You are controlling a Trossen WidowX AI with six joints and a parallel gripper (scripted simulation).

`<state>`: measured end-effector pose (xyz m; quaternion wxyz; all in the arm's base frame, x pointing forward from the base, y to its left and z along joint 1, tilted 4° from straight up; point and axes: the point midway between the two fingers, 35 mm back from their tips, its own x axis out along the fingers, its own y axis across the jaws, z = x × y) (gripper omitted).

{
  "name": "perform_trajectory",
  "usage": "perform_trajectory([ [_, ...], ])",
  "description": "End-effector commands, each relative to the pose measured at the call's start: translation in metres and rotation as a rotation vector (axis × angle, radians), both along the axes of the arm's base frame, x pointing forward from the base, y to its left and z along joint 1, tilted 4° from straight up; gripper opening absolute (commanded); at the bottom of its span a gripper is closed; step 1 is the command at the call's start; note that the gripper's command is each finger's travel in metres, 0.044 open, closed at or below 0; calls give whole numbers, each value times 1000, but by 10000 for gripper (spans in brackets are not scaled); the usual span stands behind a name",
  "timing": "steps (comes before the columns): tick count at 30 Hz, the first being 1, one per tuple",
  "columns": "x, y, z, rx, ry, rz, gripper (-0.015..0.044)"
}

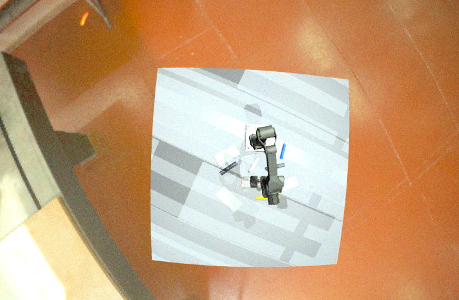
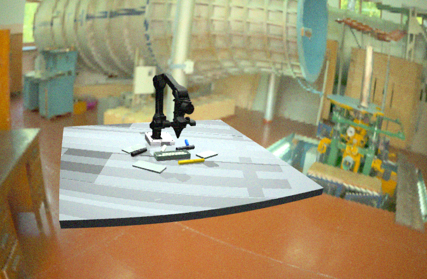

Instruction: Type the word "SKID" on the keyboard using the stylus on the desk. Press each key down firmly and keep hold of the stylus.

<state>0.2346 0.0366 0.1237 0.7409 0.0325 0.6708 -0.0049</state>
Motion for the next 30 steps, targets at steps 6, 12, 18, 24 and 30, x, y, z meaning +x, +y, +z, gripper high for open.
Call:
perform_trajectory([
  [6,0,0,-1,0,2,0,26],
  [12,0,0,-1,0,2,0,26],
  [18,0,0,-1,0,2,0,0],
  [24,0,0,-1,0,2,0,53],
  [30,-20,40,-13,41,34,579,150],
])
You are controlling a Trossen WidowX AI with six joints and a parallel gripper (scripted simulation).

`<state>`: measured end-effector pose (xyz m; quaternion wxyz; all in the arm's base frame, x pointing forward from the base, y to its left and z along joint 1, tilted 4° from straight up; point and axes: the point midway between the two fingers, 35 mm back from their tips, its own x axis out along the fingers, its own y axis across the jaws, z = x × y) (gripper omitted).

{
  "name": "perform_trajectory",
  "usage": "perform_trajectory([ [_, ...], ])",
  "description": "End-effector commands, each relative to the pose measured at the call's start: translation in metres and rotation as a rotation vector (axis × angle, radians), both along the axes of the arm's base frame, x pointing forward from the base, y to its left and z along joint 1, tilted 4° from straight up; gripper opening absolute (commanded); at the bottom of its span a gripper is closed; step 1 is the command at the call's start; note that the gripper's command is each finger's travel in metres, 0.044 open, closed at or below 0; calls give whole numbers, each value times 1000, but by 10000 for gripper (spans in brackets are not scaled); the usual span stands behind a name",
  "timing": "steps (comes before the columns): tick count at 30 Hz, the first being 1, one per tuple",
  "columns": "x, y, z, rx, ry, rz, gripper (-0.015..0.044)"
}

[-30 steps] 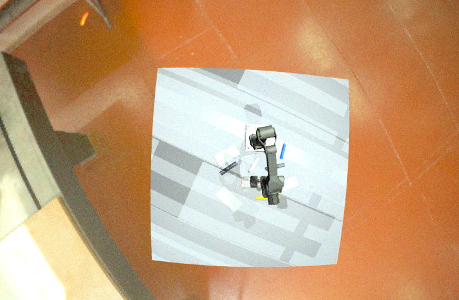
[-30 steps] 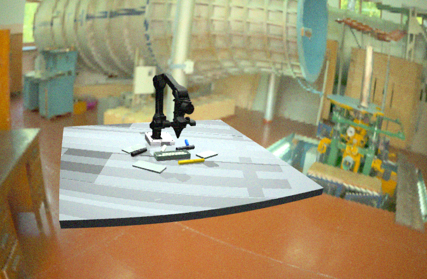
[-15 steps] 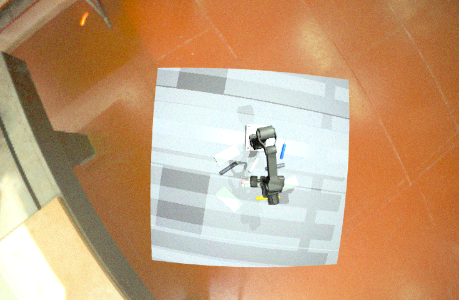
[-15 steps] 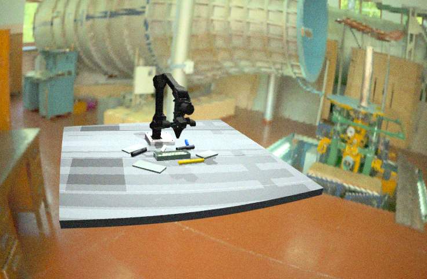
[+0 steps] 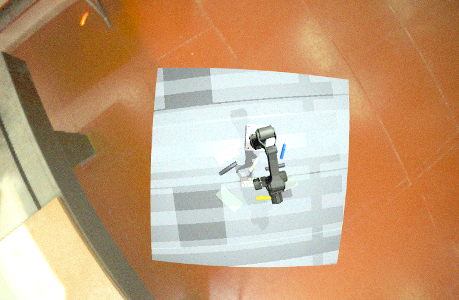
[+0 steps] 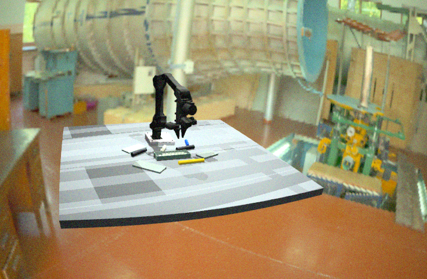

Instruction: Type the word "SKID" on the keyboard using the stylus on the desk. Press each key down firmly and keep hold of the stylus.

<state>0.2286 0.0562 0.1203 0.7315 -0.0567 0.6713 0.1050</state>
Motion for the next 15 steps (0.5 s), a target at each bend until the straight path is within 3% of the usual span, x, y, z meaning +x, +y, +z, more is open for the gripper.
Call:
perform_trajectory([
  [1,-20,28,-12,34,31,424,150],
  [11,-89,93,-32,233,-13,1683,150],
  [15,-112,104,-36,316,-57,2013,150],
])
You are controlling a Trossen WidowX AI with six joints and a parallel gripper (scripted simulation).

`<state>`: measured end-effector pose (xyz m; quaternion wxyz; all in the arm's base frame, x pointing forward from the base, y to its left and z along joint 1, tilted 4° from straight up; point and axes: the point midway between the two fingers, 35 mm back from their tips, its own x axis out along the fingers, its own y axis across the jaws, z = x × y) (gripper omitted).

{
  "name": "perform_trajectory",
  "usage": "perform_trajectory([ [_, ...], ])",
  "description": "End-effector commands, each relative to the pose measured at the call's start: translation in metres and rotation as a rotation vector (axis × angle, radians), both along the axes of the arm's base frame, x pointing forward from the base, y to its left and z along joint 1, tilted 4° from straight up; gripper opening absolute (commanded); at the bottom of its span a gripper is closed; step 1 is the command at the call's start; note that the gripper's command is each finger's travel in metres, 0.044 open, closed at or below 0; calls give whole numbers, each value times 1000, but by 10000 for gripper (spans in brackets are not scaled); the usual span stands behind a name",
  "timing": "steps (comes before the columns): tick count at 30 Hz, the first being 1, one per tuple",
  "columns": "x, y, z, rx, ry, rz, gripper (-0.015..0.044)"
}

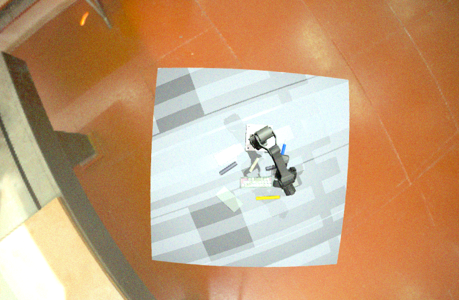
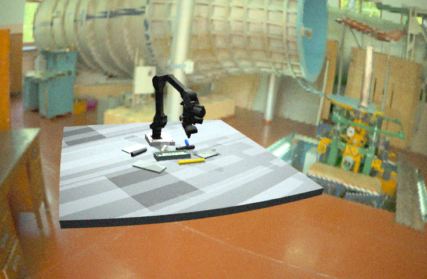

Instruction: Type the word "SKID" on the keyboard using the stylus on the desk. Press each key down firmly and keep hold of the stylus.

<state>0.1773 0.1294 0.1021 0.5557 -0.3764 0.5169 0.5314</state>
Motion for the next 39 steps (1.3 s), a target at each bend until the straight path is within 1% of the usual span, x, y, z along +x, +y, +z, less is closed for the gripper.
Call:
perform_trajectory([
  [1,-66,33,-18,204,10,915,150],
  [6,-92,43,-22,340,-11,1317,150],
  [8,-98,44,-23,370,-17,1394,150],
  [25,-98,45,-23,372,-17,1399,150],
  [39,-97,46,-33,372,-17,1399,150],
])
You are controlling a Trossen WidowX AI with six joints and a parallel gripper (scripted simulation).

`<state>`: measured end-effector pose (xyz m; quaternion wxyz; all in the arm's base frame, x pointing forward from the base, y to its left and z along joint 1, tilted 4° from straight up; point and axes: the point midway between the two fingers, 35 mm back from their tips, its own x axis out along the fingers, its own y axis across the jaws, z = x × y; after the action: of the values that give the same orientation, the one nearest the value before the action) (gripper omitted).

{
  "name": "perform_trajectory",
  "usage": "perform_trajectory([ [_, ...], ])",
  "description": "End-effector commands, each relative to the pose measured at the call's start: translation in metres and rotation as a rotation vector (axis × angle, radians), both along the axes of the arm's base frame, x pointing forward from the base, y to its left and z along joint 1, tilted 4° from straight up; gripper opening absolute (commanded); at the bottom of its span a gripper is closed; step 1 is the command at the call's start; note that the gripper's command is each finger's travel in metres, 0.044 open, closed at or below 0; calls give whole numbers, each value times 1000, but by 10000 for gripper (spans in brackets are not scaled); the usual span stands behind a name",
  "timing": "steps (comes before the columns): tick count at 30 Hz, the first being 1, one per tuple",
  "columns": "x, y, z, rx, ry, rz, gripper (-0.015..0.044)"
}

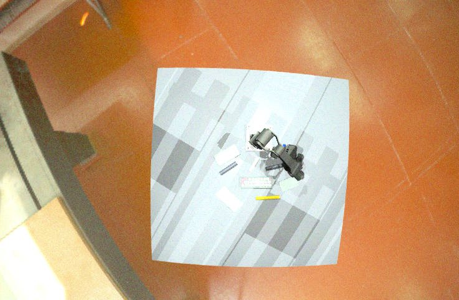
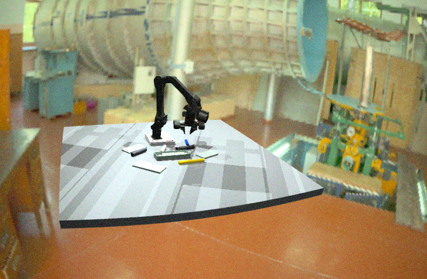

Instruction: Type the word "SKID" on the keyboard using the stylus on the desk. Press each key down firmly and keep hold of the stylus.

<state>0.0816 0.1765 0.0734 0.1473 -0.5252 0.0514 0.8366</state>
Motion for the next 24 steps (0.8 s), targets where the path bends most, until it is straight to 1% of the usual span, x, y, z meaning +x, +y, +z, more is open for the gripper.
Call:
perform_trajectory([
  [1,-2,-1,-5,-3,7,5,150],
  [24,-1,1,-18,-3,7,5,150],
])
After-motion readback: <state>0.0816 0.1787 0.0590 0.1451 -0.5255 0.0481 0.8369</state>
